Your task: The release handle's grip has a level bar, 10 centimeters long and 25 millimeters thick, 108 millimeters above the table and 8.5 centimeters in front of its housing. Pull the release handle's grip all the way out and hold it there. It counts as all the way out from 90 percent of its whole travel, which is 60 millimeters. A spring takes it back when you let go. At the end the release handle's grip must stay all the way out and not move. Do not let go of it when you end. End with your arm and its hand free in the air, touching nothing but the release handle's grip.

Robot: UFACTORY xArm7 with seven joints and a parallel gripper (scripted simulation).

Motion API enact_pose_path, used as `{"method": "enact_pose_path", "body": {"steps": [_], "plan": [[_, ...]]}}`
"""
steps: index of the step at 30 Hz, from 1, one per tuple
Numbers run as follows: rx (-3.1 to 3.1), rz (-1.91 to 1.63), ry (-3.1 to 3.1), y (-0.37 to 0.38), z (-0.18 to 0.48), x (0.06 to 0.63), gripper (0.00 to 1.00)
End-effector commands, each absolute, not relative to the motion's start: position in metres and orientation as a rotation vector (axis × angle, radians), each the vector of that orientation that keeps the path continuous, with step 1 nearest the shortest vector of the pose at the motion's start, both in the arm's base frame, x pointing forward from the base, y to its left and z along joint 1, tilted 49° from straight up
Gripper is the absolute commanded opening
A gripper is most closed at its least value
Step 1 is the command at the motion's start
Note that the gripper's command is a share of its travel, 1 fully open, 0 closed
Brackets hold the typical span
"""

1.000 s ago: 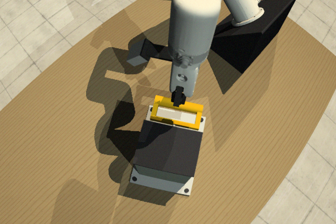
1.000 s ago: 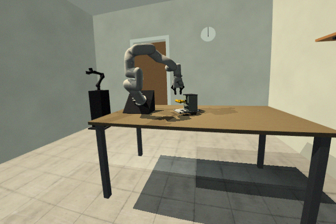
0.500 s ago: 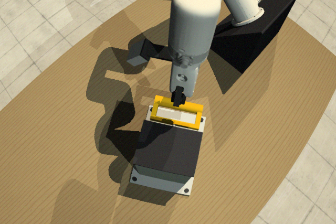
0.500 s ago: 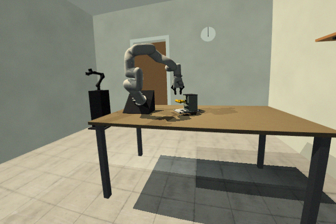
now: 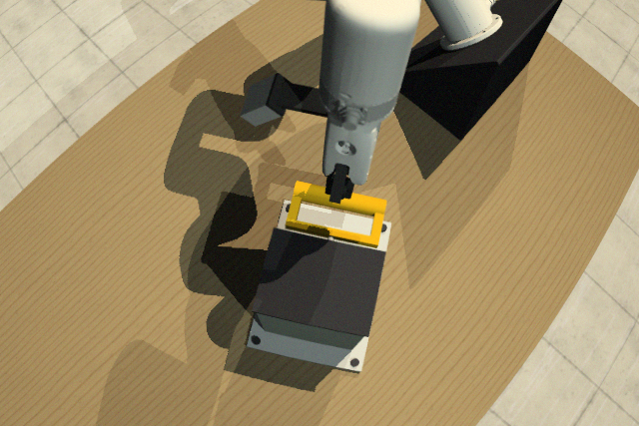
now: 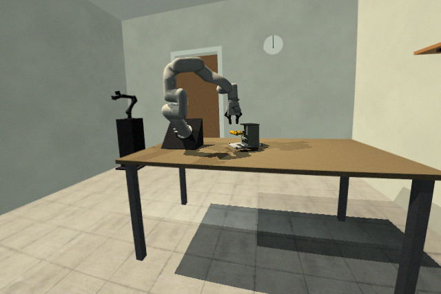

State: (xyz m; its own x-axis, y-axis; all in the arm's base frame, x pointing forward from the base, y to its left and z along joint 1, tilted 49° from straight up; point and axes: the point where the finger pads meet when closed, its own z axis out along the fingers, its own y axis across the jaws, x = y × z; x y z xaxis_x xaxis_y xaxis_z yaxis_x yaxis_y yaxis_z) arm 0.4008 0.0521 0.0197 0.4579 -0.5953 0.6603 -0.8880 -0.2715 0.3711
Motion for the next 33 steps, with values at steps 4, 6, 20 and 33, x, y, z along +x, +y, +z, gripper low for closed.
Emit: {"method": "enact_pose_path", "body": {"steps": [4, 6, 20, 33], "plan": [[1.987, 0.514, -1.233, 0.053, 0.02, 0.402, 0.54], [1.987, 0.51, -1.231, 0.053, 0.019, 0.402, 0.54], [1.982, 0.493, -1.222, 0.045, 0.012, 0.401, 0.54], [1.982, 0.493, -1.222, 0.032, 0.0, 0.4, 0.54]]}}
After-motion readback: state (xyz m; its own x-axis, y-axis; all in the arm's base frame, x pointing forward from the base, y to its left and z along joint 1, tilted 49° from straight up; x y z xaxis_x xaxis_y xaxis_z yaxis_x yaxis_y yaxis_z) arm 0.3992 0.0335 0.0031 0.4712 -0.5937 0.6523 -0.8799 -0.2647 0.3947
